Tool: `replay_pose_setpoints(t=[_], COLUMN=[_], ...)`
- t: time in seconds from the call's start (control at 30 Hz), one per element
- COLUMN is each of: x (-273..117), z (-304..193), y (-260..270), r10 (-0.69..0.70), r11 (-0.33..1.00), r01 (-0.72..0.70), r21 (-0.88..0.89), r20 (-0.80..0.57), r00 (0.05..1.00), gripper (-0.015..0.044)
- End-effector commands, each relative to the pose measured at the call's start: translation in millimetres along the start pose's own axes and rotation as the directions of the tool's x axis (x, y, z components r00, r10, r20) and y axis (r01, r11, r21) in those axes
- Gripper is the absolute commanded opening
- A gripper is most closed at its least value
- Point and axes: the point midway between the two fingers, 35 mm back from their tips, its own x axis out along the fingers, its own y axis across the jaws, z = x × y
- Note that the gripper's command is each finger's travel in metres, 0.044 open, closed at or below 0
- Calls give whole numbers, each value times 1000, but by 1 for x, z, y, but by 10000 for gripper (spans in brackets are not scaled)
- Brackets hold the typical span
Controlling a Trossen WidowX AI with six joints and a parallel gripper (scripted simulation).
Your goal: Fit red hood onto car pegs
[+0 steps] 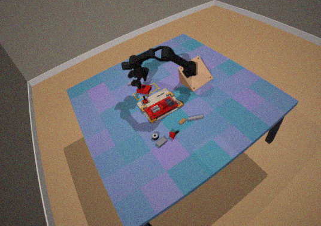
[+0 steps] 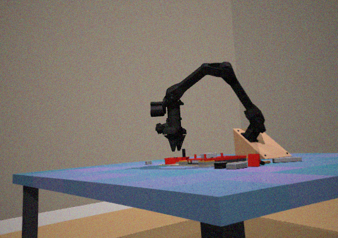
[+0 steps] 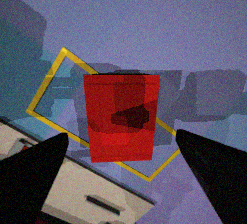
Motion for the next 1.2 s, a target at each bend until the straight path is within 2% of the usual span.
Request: replay_pose_setpoints(t=[0.0,1.17], x=[3,26], z=[-1,-2], y=[0,0], r10=[5,6], r11=[1000,1000], r01=[-5,-6], r21=[4,4], r20=[-2,-3], r00=[1000,1000], gripper=[440,440])
